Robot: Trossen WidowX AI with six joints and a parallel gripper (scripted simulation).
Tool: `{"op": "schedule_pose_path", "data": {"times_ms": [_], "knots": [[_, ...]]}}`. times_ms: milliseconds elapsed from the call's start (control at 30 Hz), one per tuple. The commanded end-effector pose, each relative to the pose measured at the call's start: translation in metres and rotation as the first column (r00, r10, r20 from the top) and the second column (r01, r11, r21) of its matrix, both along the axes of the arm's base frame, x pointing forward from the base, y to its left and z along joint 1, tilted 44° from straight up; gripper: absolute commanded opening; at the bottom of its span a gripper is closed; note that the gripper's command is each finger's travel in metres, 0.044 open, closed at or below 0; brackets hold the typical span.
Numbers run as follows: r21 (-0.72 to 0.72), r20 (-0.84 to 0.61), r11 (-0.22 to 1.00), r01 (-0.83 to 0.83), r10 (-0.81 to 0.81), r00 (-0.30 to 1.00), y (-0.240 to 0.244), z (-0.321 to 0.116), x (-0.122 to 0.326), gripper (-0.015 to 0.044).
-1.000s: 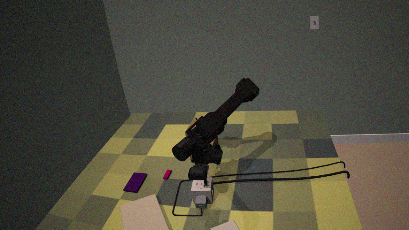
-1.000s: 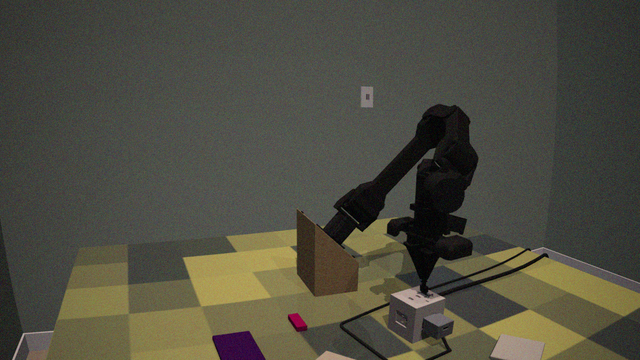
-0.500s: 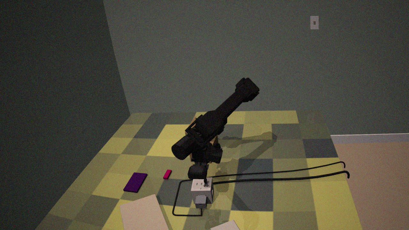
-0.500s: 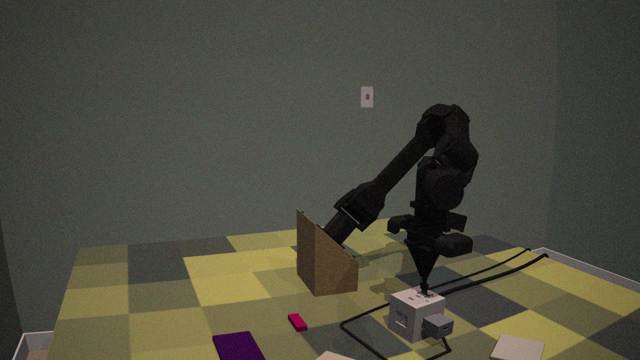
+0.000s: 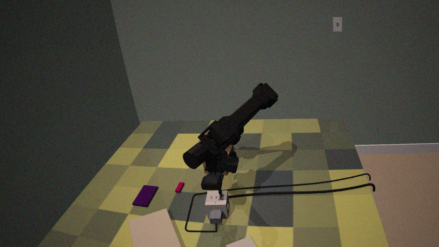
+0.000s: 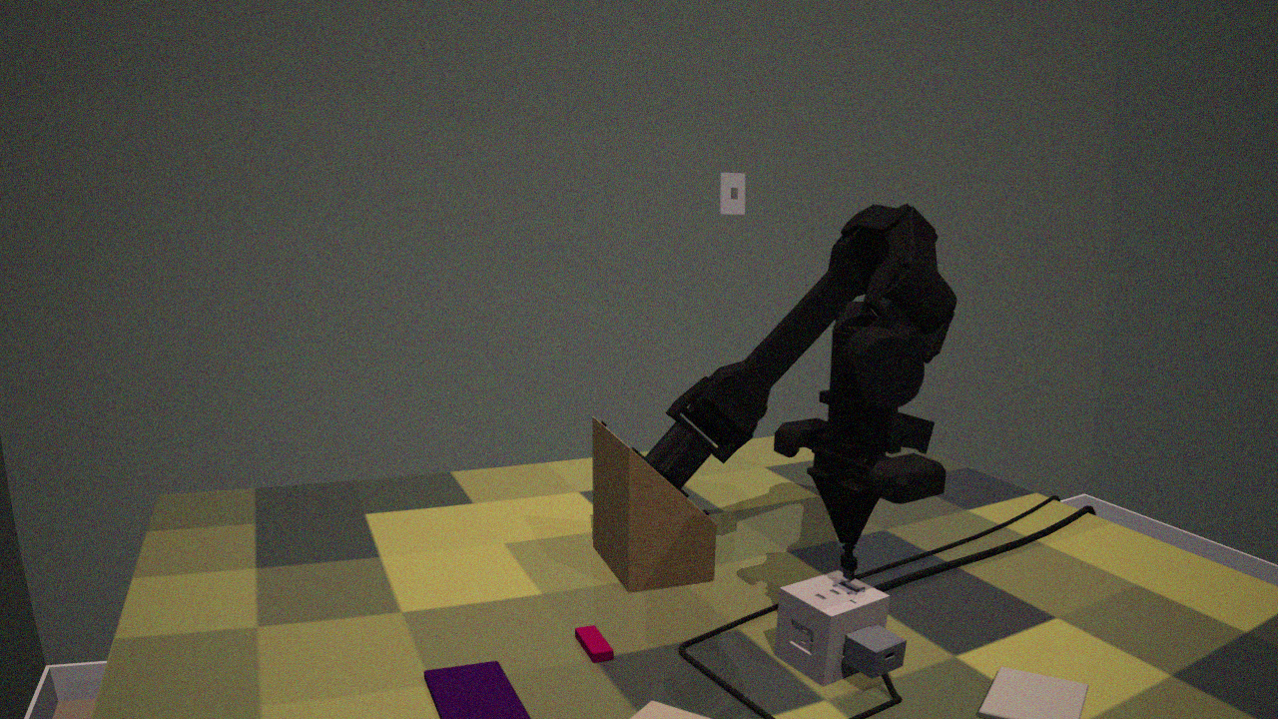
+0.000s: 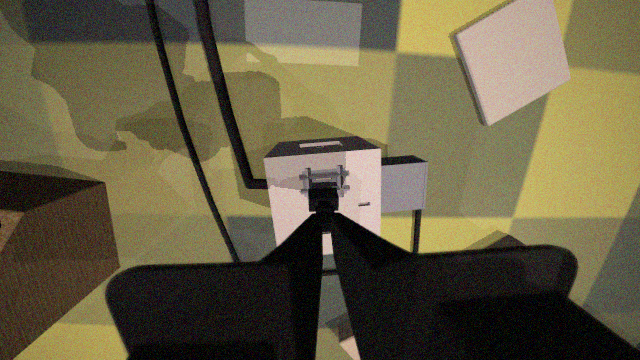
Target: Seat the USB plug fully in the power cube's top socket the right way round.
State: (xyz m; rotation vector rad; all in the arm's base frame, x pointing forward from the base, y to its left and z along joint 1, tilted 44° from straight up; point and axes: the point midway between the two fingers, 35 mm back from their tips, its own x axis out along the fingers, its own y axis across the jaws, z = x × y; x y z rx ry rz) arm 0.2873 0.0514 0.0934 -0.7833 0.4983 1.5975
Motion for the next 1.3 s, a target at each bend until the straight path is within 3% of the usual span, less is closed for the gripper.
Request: {"op": "schedule_pose_path", "data": {"times_ms": [0,667,1267], "knots": [[-0.004,0.005,1.000,-0.002,0.002,1.000,-0.0029,0.0020,0.0006,0.0000],[-0.003,-0.007,1.000,0.010,-0.010,1.000,-0.0095,0.0096,0.0008,0.0000],[-0.071,-0.298,0.945,0.318,-0.324,0.898,-0.0083,0.0091,0.0006,0.0000]]}}
